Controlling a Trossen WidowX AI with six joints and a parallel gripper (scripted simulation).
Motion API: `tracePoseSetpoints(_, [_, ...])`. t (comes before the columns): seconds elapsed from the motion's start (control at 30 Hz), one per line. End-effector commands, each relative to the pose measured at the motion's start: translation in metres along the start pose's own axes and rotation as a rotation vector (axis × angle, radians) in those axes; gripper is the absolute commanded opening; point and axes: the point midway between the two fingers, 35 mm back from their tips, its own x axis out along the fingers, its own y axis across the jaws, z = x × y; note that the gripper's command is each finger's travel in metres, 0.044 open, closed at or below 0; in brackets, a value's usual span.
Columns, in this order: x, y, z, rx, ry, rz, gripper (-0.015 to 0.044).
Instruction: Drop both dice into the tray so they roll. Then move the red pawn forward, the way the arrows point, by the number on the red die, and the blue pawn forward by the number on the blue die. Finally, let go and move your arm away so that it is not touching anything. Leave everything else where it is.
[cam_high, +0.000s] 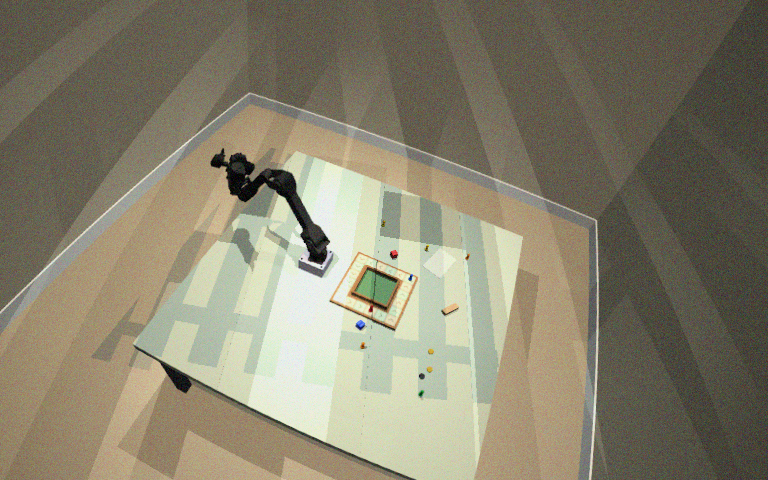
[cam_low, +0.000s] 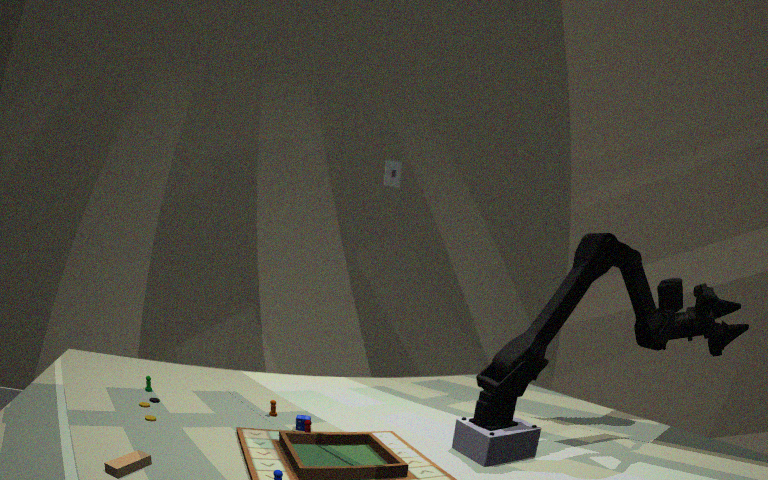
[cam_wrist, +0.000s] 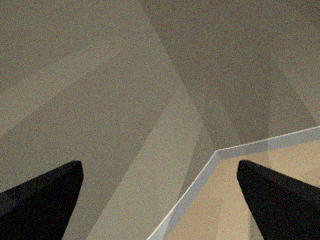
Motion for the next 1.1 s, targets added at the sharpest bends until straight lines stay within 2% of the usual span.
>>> tracePoseSetpoints(0.0, [0.001,-0.003,0.001,-0.005,-0.001,-0.005,0.0374])
tracePoseSetpoints(0.13, [0.027,-0.054,0.012,-0.092,-0.011,-0.101,0.0275])
tracePoseSetpoints(0.33, [0.06,-0.129,0.028,-0.219,0.039,-0.226,0.0275])
tracePoseSetpoints(0.6, [0.079,-0.266,0.061,-0.367,0.171,-0.465,0.0275])
tracePoseSetpoints(0.83, [0.065,-0.383,0.102,-0.452,0.302,-0.668,0.0275])
tracePoseSetpoints(1.07, [0.017,-0.49,0.145,-0.47,0.455,-0.872,0.0275])
